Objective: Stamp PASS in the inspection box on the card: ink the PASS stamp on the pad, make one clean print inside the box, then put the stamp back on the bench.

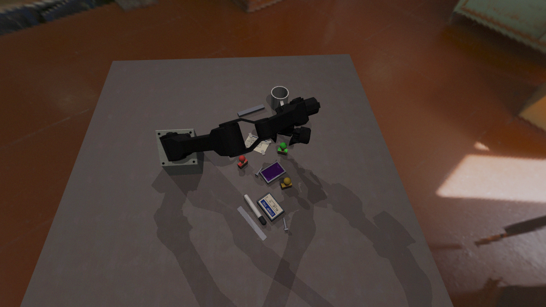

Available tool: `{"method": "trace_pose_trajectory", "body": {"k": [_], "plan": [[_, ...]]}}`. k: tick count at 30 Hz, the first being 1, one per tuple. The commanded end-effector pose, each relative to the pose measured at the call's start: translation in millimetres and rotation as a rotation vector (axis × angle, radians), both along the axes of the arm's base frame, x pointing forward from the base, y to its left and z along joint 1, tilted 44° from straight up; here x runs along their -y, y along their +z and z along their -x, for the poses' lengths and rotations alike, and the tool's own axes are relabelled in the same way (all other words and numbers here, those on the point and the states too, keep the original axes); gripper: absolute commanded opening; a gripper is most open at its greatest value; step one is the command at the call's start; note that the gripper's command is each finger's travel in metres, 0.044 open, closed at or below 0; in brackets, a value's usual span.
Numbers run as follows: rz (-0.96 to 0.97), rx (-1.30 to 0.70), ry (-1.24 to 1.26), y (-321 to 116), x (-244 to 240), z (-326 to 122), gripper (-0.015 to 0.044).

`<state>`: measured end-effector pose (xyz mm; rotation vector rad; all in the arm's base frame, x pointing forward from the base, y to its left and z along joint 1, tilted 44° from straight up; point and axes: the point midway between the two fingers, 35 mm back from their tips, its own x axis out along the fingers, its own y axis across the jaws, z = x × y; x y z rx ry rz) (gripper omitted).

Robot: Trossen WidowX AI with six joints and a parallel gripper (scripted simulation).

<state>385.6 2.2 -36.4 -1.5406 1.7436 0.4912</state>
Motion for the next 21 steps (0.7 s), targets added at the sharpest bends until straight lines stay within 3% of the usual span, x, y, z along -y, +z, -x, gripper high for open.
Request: {"method": "trace_pose_trajectory", "body": {"k": [1,21], "plan": [[-0.01,0.026,0.016,46.3,-43.9,0.2,0.0268],[-0.008,0.026,0.016,54.6,-50.8,2.4,0.0268]]}}
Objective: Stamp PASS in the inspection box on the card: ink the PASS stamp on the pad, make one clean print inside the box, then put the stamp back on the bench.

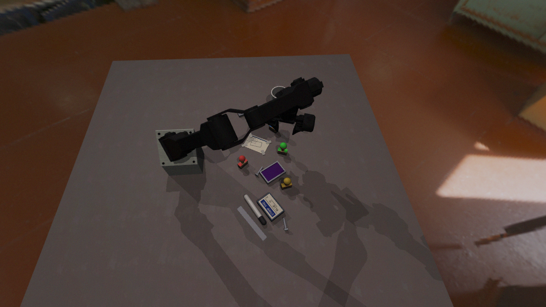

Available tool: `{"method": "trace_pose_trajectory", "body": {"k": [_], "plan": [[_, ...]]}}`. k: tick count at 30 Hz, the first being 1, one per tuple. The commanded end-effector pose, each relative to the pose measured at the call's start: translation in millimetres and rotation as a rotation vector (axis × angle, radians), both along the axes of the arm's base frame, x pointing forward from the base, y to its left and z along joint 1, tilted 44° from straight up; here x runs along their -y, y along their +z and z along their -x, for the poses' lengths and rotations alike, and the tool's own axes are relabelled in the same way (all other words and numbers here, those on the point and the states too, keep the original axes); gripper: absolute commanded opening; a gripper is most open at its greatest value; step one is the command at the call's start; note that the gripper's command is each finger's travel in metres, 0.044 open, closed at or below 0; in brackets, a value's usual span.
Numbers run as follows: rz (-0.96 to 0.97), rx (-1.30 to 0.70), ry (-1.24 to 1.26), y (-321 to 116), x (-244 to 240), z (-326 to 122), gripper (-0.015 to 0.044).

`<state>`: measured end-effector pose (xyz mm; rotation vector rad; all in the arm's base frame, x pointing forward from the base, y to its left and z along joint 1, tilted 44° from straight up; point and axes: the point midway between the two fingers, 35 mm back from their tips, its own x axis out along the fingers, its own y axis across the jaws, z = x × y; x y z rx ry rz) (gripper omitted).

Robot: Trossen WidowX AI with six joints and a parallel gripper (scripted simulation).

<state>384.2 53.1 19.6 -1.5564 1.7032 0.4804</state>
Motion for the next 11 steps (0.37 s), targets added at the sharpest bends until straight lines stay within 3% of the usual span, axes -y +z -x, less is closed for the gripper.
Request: {"method": "trace_pose_trajectory", "body": {"k": [1,11], "plan": [[-0.003,-0.005,-0.006,-1.4,0.2,0.9,0.0268],[0.0,0.0,0.0,-0.1,0.0,0.0,0.0268]]}}
